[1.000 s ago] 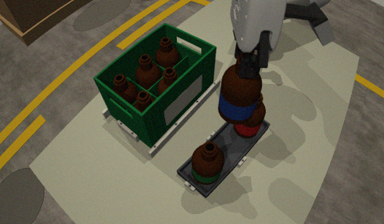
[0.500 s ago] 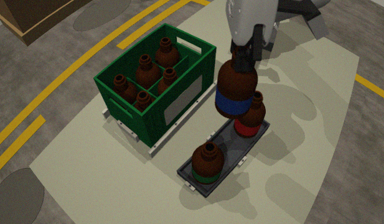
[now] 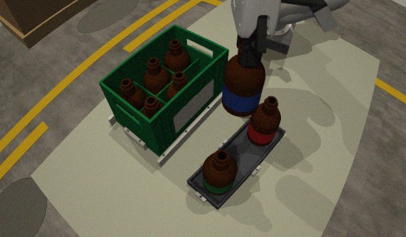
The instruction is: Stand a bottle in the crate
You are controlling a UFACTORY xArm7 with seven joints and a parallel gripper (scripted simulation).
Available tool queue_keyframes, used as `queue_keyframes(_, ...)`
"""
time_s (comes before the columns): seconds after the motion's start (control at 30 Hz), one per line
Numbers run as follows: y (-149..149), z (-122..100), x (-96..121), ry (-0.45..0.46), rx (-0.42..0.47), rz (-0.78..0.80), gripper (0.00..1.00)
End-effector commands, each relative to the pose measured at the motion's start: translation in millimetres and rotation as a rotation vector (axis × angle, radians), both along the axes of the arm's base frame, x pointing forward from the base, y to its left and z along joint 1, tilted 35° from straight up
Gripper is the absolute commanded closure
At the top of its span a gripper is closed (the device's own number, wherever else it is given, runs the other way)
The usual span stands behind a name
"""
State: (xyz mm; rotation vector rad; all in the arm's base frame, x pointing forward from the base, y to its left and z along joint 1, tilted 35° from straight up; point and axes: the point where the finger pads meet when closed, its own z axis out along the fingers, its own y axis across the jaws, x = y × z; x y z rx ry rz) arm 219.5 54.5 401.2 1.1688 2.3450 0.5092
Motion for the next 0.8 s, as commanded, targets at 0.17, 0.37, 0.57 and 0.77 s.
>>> queue_keyframes(0.17,-16,-6,-8,-0.004,0.0,0.0,1.0)
queue_keyframes(0.37,-28,-11,-13,-0.004,0.0,0.0,1.0)
queue_keyframes(0.57,-36,-15,-16,-0.004,0.0,0.0,1.0)
queue_keyframes(0.77,-48,-20,-22,-0.004,0.0,0.0,1.0)
